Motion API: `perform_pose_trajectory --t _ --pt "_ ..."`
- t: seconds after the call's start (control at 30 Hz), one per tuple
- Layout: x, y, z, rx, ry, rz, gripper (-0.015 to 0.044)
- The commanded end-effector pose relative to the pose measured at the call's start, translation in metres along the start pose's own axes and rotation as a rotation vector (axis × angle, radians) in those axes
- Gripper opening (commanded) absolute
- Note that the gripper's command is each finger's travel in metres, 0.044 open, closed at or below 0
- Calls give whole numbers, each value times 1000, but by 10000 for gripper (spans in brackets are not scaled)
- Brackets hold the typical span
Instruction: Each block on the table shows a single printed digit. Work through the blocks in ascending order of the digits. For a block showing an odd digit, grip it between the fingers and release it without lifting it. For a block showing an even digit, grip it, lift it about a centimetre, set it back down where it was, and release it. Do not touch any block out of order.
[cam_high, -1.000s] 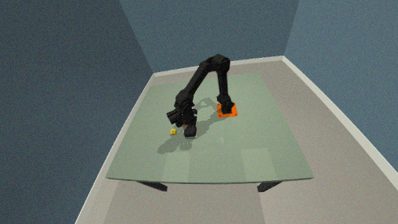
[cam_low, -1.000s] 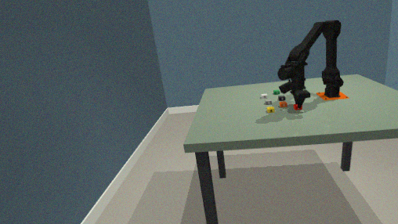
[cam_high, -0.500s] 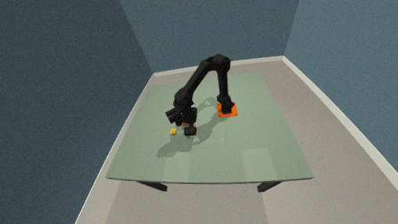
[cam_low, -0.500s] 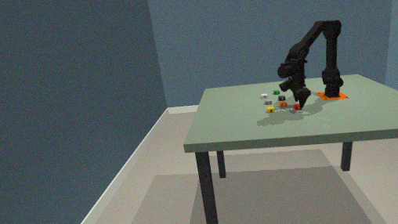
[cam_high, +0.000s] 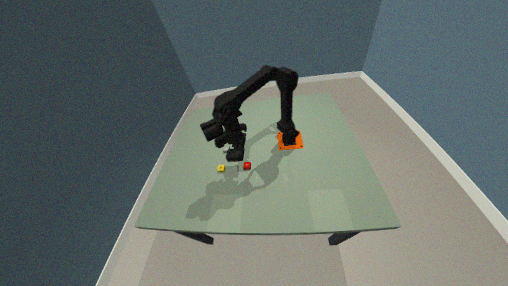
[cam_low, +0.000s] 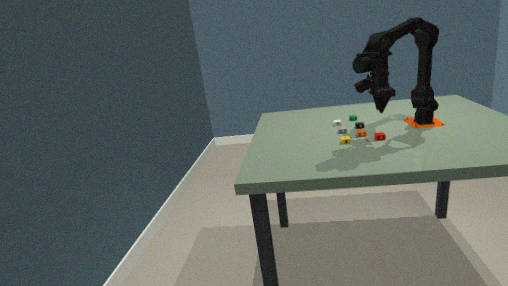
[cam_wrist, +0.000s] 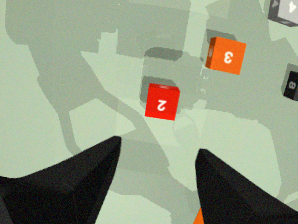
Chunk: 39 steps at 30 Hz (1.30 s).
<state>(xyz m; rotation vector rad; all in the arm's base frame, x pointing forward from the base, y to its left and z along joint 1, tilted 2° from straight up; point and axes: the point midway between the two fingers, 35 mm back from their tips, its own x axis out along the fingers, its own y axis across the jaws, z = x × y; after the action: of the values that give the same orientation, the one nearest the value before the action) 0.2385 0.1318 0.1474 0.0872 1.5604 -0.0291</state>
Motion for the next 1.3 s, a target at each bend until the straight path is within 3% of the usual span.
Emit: perform_pose_trajectory --t 0.0,0.37,0.6,0.8,0.87,1.03,1.13,1.27 --pt "-15 -2 -3 -4 4 -2 120" --pt "-15 -3 -2 -4 3 -2 120" --pt "-16 -61 60 -4 -2 -8 120" --pt "-16 -68 66 -4 -3 -9 120" --pt "-7 -68 67 -6 -3 -8 172" --pt "56 -69 67 -8 -3 -6 304" --pt "65 -69 66 -4 -3 -8 383" --pt "65 -69 66 -4 -3 -8 400"
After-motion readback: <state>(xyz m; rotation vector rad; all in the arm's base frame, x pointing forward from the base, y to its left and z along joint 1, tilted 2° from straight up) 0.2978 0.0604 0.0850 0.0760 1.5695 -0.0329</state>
